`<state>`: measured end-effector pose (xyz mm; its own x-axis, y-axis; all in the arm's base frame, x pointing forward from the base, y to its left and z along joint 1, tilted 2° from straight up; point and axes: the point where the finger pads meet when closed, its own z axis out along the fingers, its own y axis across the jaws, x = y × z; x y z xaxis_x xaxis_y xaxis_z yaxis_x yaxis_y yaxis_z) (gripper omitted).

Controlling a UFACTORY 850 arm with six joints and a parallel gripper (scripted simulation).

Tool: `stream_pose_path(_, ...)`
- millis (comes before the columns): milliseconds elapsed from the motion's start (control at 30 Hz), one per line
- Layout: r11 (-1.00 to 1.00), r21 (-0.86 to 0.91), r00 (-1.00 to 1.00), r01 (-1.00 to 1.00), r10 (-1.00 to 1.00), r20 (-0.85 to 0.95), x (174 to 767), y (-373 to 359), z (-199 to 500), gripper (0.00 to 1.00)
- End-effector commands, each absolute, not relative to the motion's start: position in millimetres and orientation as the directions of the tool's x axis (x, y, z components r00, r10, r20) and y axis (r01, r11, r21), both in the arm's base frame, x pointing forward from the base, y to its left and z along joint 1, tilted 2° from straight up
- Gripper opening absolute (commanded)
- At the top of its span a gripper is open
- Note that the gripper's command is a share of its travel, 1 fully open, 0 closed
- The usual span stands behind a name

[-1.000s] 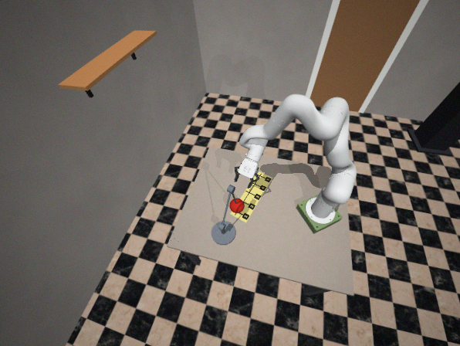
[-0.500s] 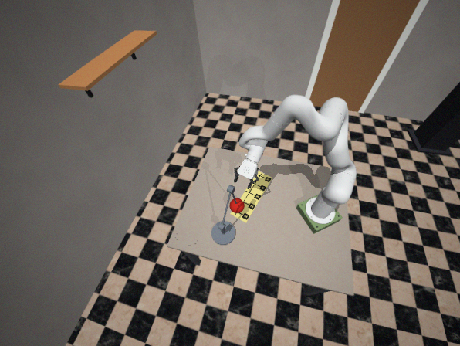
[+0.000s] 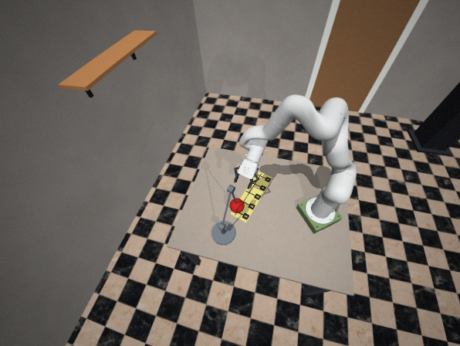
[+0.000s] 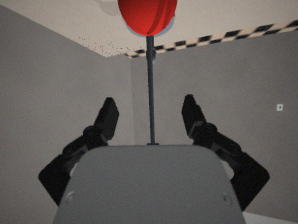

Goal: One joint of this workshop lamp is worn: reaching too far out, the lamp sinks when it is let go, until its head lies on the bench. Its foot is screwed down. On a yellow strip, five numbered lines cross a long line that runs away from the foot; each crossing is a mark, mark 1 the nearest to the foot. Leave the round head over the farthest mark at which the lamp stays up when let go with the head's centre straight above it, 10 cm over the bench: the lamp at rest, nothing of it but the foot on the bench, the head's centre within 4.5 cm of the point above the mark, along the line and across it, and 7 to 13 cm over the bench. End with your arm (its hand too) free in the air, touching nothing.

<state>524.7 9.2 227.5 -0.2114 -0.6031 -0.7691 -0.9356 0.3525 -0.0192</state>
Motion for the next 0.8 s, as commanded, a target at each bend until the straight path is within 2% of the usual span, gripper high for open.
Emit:
stream_pose_path(0, 0.352, -0.021, -0.210, -0.936, -0.603, -0.769, 525.3, 9.0, 228.3, 1.00)
stream_pose_path(767, 0.352, -0.021, -0.210, -0.936, -0.602, -0.771, 532.2, 27.4, 212.5, 1.00)
